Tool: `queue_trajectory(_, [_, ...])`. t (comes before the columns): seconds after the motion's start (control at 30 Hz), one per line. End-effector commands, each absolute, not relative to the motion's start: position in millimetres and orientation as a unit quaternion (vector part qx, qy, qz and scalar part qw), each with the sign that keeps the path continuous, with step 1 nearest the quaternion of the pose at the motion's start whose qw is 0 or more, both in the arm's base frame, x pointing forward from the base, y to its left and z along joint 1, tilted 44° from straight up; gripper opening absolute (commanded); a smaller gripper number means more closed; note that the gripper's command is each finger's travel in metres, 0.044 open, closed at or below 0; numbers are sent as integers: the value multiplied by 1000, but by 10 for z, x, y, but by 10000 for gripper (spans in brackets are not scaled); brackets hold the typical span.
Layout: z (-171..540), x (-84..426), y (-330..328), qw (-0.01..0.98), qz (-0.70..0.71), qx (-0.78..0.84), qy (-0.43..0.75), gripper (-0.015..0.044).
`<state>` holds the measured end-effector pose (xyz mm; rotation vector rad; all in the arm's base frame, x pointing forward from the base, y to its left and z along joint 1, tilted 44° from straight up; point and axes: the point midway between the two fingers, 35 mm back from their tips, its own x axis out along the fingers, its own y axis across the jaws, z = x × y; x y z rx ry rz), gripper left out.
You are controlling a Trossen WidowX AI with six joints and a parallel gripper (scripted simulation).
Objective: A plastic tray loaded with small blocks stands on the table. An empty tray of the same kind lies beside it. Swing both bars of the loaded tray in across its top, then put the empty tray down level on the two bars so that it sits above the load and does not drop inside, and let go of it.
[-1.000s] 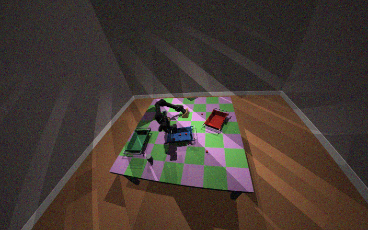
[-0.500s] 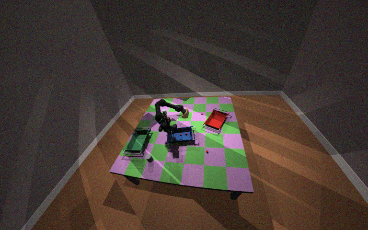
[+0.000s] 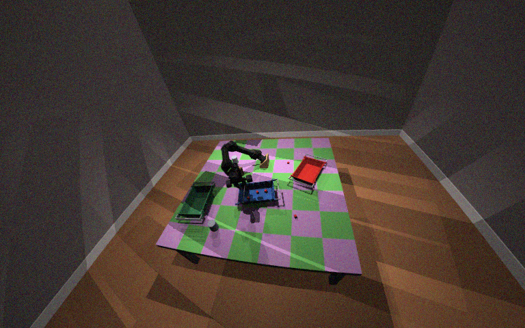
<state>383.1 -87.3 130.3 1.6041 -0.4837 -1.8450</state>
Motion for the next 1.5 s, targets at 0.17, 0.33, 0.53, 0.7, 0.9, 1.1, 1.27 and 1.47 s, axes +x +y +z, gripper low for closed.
queue_trajectory(0.17, [606,3987,-163,568,-704,378,197,80])
queue_trajectory(0.33, [415,3988,53,618,-666,285,305,80])
queue_trajectory(0.53, [199,3964,292,656,-604,173,418,80])
queue_trajectory(0.7, [16,3923,491,673,-538,72,503,80])
queue_trajectory(0.9, [-206,3849,720,673,-446,-47,588,80])
queue_trajectory(1.1, [-429,3749,942,650,-335,-172,659,80])
queue_trajectory(1.27, [-580,3666,1084,621,-253,-255,697,80])
queue_trajectory(1.47, [-583,3665,1087,620,-252,-257,697,80])
